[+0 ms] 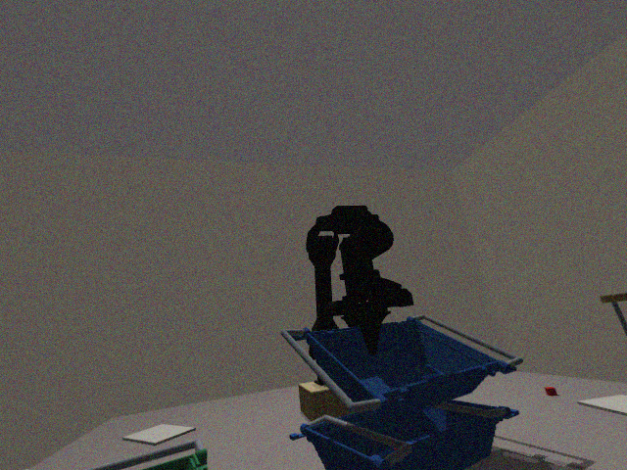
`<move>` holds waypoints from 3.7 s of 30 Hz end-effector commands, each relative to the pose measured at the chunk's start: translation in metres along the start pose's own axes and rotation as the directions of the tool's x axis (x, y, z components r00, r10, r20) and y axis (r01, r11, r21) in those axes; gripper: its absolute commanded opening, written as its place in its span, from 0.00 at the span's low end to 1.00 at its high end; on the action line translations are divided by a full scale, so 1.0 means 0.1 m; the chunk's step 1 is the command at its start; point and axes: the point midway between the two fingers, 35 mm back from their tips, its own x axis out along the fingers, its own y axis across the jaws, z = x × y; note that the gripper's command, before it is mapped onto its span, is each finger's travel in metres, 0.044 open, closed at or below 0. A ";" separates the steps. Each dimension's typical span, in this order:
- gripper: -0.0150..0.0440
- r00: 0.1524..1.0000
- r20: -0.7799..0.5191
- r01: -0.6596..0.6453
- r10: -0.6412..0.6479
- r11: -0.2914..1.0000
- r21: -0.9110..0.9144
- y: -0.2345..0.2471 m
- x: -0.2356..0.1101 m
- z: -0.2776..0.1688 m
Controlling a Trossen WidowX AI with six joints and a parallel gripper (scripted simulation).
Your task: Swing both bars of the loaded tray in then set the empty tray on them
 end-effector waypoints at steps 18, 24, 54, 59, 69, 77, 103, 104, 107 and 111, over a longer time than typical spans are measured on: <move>0.25 1.000 0.001 0.014 -0.014 1.000 -0.005 0.04 0.20 0.00; 0.25 1.000 0.001 0.014 -0.014 1.000 -0.005 0.09 0.24 0.00; 0.25 1.000 0.001 0.013 -0.013 1.000 -0.005 0.18 0.39 0.00; 0.25 1.000 0.001 0.013 -0.013 1.000 -0.005 0.19 0.41 0.00; 0.25 1.000 0.001 0.013 -0.013 1.000 -0.005 0.19 0.41 0.00; 0.25 1.000 0.001 0.013 -0.013 1.000 -0.005 0.19 0.41 0.00; 0.25 1.000 0.001 0.013 -0.013 1.000 -0.005 0.19 0.41 0.00; 0.25 1.000 0.001 0.013 -0.013 1.000 -0.005 0.19 0.41 0.00; 0.25 1.000 0.001 0.013 -0.013 1.000 -0.005 0.19 0.41 0.00; 0.25 1.000 0.001 0.013 -0.013 1.000 -0.005 0.19 0.41 0.00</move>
